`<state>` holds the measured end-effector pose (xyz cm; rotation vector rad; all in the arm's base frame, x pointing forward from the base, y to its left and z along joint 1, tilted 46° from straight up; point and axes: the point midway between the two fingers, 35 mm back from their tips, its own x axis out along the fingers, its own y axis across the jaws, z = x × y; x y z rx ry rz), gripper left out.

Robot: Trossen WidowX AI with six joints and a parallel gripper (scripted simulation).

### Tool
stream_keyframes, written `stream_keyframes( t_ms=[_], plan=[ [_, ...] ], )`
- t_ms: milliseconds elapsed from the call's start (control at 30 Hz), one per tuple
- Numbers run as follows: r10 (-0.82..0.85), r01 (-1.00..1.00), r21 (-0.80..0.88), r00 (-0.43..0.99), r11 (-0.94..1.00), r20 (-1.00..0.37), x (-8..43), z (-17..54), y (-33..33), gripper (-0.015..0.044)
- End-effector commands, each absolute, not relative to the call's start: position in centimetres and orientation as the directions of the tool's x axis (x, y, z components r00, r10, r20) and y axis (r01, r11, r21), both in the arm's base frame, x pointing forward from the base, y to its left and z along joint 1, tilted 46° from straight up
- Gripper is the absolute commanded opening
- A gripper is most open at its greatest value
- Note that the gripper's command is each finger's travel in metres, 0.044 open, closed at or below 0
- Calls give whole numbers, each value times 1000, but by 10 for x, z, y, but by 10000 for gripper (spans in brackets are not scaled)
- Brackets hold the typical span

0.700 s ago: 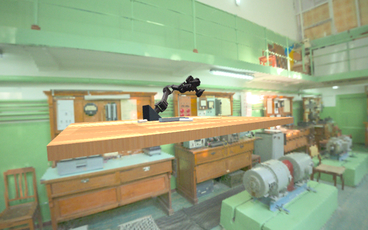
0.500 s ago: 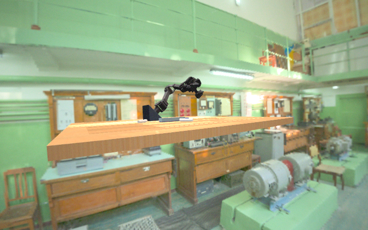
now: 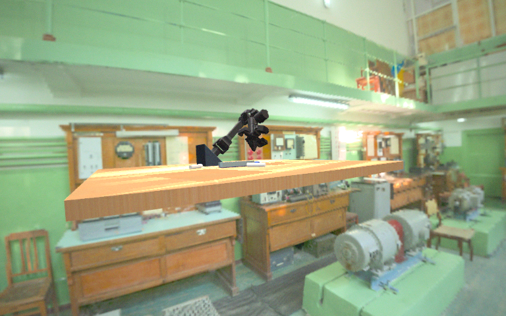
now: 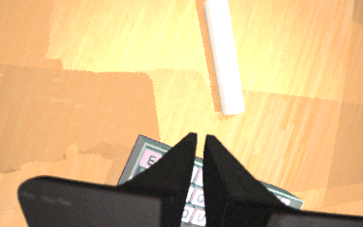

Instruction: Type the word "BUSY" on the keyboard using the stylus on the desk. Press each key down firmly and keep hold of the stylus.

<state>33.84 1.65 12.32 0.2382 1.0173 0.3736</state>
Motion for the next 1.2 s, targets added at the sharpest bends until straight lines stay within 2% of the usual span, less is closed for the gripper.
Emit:
stream_keyframes(
  t_ms=[0,100,633,867,1167],
  plan=[
    [655,7,661,128,750,-744,309,84,23,0],
    [714,86,717,68,692,-697,303,80,24,0],
    [713,87,717,68,692,-697,303,79,23,0],
    [711,90,714,68,694,-700,299,40,-14,0],
    [712,86,715,68,694,-699,298,38,-17,0]
  ],
)
